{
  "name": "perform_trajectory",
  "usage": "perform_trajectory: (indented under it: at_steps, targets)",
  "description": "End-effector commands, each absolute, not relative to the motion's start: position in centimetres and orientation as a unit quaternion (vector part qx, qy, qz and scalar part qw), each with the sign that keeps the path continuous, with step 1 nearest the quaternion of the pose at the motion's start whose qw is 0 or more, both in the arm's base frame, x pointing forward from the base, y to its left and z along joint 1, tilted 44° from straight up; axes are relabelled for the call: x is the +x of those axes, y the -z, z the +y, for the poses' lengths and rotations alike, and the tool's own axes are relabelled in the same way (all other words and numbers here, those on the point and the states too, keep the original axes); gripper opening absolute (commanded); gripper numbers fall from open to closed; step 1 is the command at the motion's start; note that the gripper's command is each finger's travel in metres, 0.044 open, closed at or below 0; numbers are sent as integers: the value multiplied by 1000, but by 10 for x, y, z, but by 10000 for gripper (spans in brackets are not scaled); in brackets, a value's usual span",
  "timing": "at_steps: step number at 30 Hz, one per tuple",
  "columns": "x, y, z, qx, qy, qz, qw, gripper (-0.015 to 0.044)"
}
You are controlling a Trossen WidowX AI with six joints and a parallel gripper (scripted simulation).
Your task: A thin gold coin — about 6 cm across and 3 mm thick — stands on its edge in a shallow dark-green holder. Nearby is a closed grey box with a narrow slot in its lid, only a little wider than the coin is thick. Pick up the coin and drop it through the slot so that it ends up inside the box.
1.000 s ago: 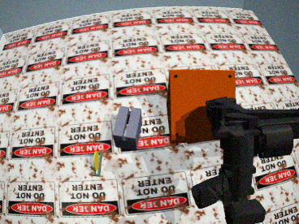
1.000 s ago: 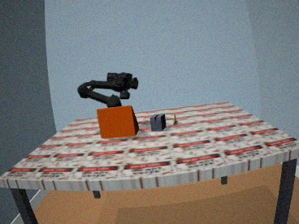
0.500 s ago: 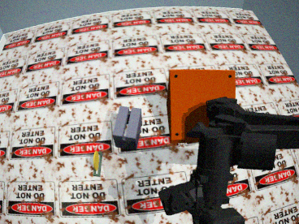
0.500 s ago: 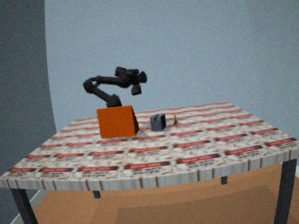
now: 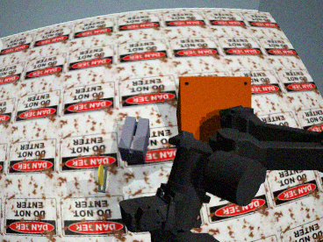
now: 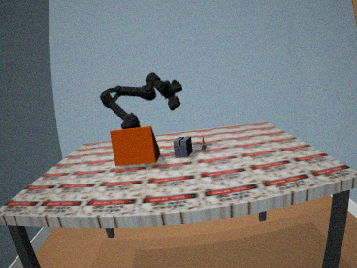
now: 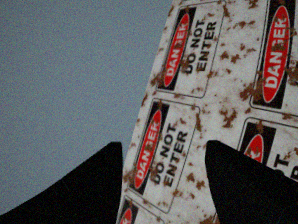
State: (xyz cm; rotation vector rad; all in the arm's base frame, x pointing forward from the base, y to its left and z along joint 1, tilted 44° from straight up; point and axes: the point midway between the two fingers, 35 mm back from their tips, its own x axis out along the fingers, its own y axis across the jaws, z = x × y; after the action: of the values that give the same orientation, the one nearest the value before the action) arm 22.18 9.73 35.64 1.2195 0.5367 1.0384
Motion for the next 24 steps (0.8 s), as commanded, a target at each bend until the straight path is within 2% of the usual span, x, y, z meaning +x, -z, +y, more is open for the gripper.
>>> perform_trajectory:
  at_steps: [1, 14, 24]
  targets:
    - [290, -337, 68, 469, -394, 187, 768, 161]
    - [346, -291, 35, 317, -331, 193, 867, 161]
    - [371, -245, 13, 164, -317, 238, 903, 161]
